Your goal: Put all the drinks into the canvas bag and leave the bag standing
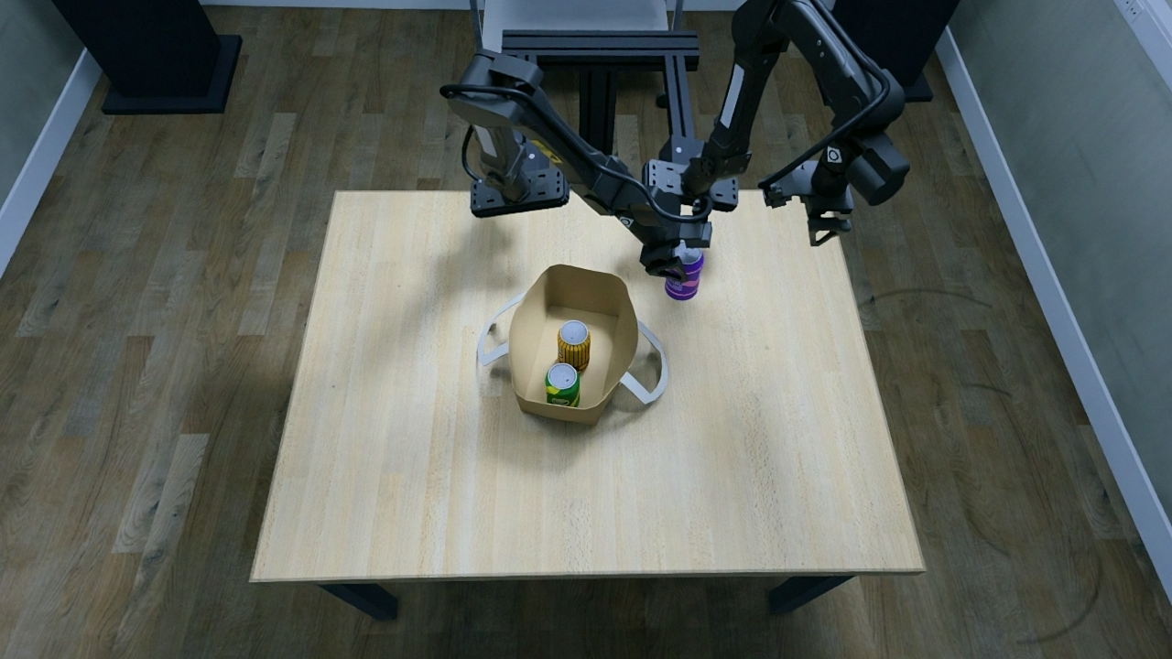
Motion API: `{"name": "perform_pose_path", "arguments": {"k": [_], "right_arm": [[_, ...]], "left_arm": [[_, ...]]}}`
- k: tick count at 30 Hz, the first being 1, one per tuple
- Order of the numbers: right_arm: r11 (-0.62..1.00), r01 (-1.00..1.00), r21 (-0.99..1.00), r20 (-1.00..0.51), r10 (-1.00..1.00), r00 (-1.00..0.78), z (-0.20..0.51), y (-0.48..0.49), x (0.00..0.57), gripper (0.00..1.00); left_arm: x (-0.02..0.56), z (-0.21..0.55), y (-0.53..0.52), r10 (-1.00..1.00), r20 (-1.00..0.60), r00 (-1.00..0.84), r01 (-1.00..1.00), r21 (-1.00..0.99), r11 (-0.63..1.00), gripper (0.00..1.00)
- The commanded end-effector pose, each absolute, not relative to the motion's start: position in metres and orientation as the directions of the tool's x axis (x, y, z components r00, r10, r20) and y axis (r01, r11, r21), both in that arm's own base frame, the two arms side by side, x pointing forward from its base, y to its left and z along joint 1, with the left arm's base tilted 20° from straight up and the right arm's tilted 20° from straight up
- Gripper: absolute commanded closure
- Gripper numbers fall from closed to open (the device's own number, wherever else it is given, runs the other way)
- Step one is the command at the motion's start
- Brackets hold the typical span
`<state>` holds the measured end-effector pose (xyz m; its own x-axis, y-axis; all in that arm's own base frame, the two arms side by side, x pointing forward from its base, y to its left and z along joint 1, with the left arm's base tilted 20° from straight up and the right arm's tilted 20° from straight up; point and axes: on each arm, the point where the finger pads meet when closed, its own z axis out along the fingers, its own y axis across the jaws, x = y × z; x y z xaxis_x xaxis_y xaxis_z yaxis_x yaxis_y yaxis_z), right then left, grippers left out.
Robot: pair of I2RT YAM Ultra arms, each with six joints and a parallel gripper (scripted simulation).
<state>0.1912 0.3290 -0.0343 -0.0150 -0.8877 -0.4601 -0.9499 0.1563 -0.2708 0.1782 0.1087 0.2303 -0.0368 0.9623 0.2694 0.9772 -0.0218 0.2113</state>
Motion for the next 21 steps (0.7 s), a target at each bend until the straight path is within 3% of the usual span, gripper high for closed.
{"name": "perform_pose_path", "arguments": {"k": [1,21], "right_arm": [[0.149,-0.947,-0.283,-0.551,-0.834,0.034,-0.005,0.343,0.193,0.30],[0.132,-0.956,-0.261,-0.485,-0.874,0.012,-0.010,0.276,0.188,0.30]], "left_arm": [[0.180,0.244,0.105,0.962,0.272,-0.034,0.967,0.253,-0.038,0.00],[0.180,0.244,0.105,0.962,0.272,-0.034,0.967,0.253,-0.038,0.00]]}}
